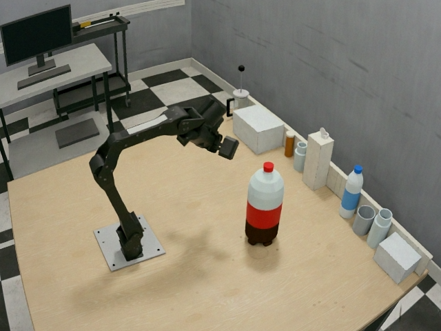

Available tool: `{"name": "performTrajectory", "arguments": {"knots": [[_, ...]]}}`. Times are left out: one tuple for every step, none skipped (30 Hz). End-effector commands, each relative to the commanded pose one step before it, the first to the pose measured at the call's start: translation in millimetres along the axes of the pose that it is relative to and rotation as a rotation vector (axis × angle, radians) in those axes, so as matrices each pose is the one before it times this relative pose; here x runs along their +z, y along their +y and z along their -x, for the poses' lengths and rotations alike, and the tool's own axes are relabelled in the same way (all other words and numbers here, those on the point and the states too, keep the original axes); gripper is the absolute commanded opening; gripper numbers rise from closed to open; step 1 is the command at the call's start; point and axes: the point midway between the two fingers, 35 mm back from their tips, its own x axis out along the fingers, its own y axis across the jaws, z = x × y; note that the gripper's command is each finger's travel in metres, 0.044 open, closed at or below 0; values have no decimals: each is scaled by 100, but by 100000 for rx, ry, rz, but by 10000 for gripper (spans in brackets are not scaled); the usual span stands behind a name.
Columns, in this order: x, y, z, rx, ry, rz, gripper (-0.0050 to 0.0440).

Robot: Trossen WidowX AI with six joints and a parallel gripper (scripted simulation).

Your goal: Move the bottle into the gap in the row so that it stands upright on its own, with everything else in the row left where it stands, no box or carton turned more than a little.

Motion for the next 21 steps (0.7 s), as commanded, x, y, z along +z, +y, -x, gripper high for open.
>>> {"name": "performTrajectory", "arguments": {"knots": [[-168,-2105,2672,-4529,-6414,-2307,-50],[-115,-624,538,-1270,-1173,-979,-50],[-112,-615,541,-1296,-1177,-947,-50],[-110,-605,544,-1322,-1179,-916,-50],[-107,-596,546,-1347,-1180,-884,-50],[-104,-587,549,-1374,-1184,-849,-50],[-101,-578,551,-1398,-1182,-817,-50],[-99,-568,553,-1422,-1179,-785,-50],[0,0,0,0,0,0,-50],[0,0,0,0,0,0,-50],[-97,-559,555,-1446,-1175,-754,-50],[-94,-550,556,-1469,-1171,-722,-50],[-92,-540,557,-1492,-1166,-690,-50],[-86,-533,559,-1522,-1174,-646,-50],[-84,-523,559,-1544,-1164,-615,-50],[-86,-512,560,-1558,-1140,-597,-50],[-85,-502,560,-1575,-1124,-573,-50],[-82,-493,560,-1598,-1120,-536,-50],[-77,-485,560,-1623,-1119,-496,-50],[-75,-476,560,-1644,-1108,-464,-50],[-72,-467,559,-1664,-1097,-432,-50]]}}
